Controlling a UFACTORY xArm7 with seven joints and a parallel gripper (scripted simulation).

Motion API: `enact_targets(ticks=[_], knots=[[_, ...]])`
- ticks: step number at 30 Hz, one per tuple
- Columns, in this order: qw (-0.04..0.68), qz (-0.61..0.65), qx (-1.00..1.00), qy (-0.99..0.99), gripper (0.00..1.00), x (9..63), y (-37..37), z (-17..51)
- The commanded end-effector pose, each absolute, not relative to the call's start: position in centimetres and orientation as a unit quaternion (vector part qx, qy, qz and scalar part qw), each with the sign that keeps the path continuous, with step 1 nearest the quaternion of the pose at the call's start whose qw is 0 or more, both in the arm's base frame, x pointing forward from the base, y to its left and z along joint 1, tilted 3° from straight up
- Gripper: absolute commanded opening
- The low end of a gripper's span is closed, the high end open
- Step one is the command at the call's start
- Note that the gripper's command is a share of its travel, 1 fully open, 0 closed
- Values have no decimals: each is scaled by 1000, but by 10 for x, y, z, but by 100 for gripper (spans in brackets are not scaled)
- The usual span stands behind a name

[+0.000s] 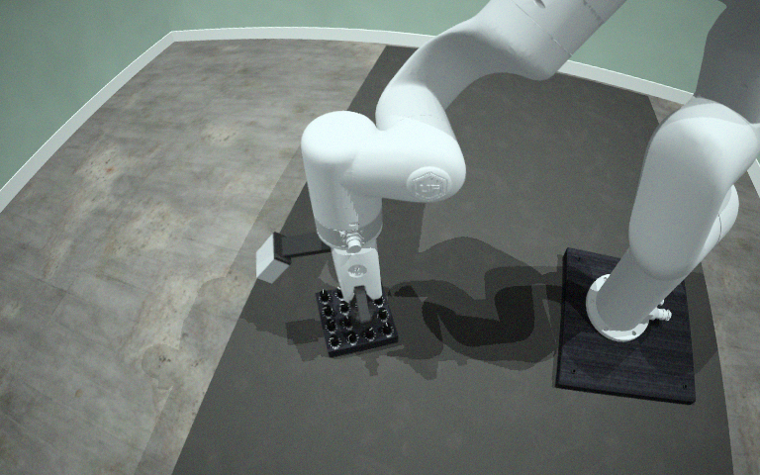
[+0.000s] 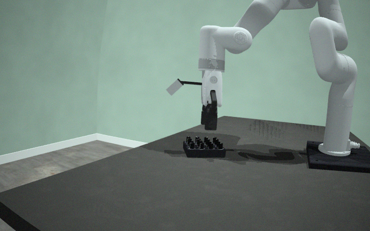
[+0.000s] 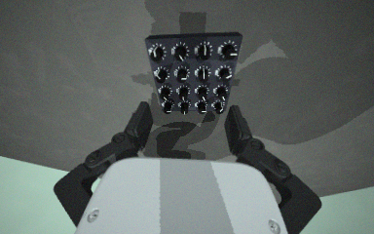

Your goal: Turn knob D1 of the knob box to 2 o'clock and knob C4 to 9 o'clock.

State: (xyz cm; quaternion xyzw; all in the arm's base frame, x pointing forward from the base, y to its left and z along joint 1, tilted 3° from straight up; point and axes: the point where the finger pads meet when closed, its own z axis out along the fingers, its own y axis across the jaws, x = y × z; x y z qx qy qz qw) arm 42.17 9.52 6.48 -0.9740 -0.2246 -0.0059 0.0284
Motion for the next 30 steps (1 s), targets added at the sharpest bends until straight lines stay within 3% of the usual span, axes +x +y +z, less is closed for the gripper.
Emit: enact_targets(ticks=[1, 30], knots=[[28, -7, -974, -225, 100, 423, 95, 66], [26, -5, -974, -224, 100, 384, 72, 65]])
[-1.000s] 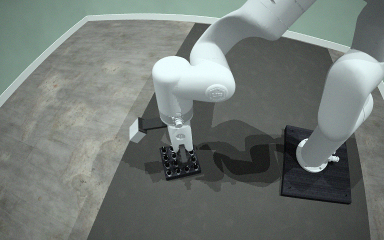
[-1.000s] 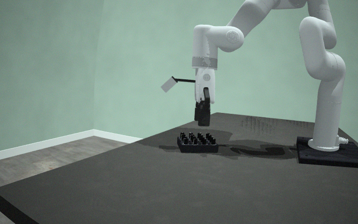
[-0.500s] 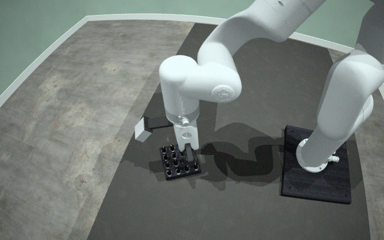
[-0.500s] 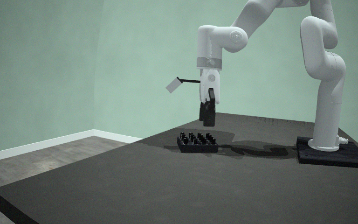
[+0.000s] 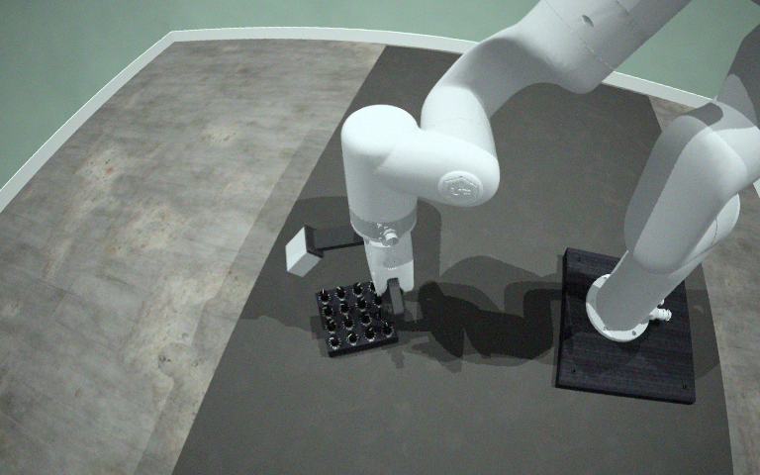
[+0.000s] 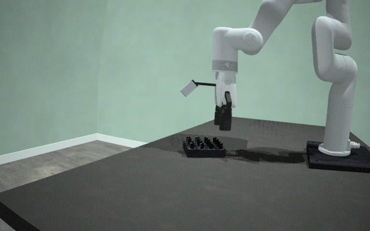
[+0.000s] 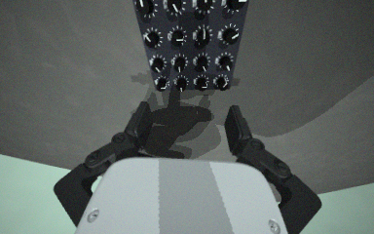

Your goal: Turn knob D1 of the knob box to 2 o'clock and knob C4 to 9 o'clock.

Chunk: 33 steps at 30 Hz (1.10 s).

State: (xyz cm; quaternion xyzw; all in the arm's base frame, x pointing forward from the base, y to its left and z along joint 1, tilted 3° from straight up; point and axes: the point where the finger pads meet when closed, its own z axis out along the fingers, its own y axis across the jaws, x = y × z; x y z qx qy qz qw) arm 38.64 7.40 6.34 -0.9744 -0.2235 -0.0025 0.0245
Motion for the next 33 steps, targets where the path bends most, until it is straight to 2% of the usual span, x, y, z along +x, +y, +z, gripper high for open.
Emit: enact_targets(ticks=[1, 33], knots=[[26, -5, -974, -224, 100, 383, 71, 65], [26, -5, -974, -224, 100, 378, 69, 65]])
